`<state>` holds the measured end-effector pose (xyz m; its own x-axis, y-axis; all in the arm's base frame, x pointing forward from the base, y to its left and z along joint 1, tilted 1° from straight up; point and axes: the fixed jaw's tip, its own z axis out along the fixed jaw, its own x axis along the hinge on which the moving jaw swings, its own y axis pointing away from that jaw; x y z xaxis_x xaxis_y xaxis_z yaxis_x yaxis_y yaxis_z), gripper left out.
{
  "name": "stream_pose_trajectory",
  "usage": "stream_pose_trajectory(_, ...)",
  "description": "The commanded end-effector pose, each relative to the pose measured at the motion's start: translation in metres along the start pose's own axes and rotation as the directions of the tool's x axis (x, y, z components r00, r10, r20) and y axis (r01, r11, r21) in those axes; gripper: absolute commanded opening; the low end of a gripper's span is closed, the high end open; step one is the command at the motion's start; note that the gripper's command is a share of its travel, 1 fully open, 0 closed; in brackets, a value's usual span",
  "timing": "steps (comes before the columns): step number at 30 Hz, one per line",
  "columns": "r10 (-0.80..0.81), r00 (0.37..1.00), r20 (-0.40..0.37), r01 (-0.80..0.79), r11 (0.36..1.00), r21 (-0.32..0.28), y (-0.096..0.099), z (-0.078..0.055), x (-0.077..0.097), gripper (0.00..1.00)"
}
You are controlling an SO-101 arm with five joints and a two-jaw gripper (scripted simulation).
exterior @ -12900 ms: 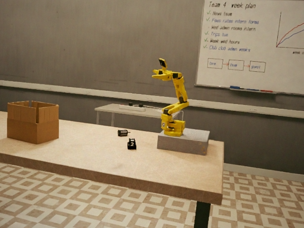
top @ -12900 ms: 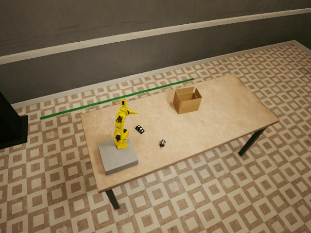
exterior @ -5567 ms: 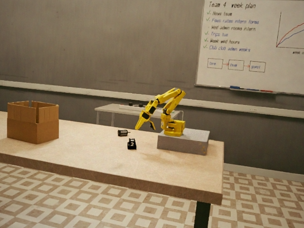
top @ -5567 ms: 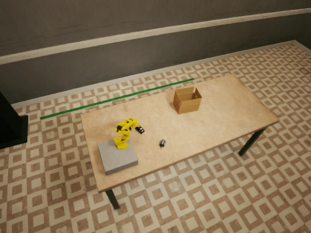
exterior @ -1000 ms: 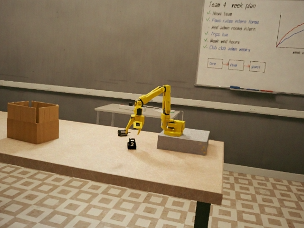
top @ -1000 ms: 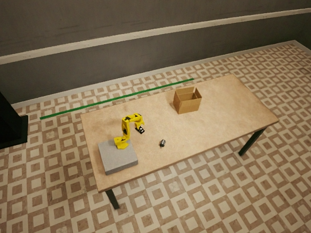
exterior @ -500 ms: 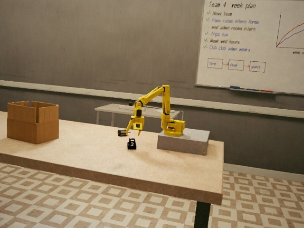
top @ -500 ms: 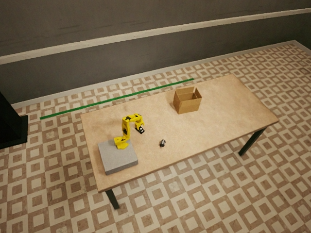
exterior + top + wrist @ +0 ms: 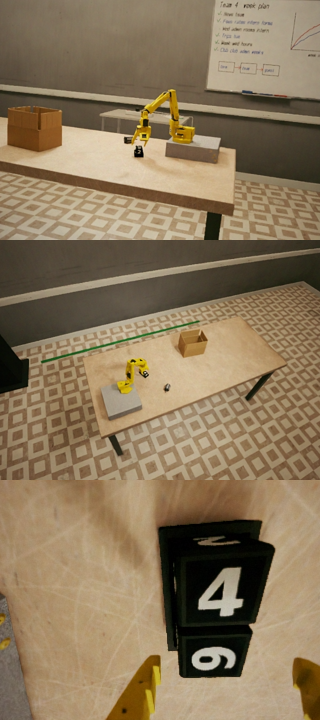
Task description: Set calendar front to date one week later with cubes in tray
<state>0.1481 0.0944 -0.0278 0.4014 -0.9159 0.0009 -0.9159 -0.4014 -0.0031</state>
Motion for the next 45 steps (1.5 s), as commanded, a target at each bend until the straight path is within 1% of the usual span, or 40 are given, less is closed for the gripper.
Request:
stream_pose_trajectory(1,0.015,1.0,-0.001,-0.015,1.0,-0.012,0.003,0.0084,0.001,0.35)
stream_pose_trajectory(14,0.015,1.0,-0.001,-0.015,1.0,-0.012,0.0041,0.0176,0.001,0.35)
stream_pose_trajectory(29,0.015,1.0,-0.001,-0.015,1.0,-0.012,0.0037,0.0181,0.001,0.34)
stream_pose_trajectory(38,0.015,1.0,-0.001,-0.015,1.0,-0.012,0.0018,0.0181,0.001,0.32)
stream_pose_trajectory(45,0.015,1.0,-0.001,-0.015,1.0,-0.012,-0.0011,0.0181,0.001,0.28)
